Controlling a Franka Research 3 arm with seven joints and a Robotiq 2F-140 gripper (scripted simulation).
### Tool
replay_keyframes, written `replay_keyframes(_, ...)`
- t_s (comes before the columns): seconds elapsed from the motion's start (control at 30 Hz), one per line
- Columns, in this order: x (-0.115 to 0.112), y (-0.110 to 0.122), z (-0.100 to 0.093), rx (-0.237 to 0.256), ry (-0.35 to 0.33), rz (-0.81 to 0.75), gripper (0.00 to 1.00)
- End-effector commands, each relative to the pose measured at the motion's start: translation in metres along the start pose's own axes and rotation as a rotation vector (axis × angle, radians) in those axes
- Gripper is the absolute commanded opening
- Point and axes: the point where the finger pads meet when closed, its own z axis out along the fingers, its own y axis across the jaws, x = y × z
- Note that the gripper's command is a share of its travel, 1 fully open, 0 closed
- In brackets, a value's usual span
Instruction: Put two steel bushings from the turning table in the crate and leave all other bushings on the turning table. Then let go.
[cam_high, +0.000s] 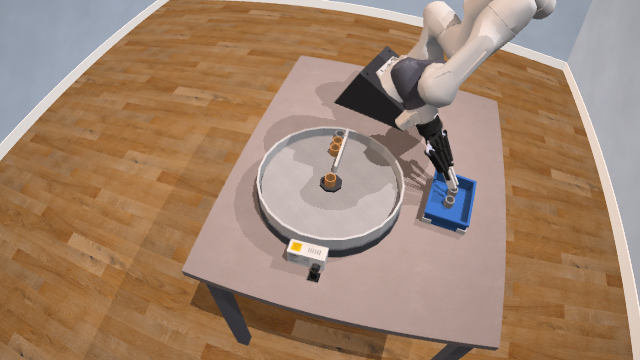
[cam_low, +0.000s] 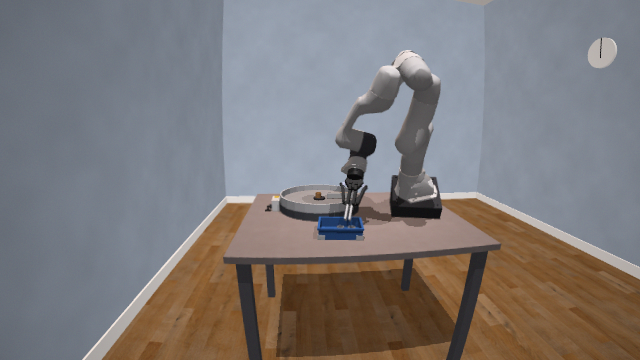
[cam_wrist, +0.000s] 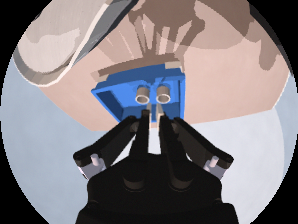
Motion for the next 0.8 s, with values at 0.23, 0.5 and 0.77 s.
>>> replay_keyframes(0.23,-0.035,0.003,-0.033,-0.016,-0.022,0.053,0.07)
replay_keyframes(0.5,-0.043,0.003,-0.042,-0.016,-0.022,0.053,0.07)
replay_keyframes(0.77,-0.043,0.003,-0.043,-0.016,-0.022,0.053,0.07)
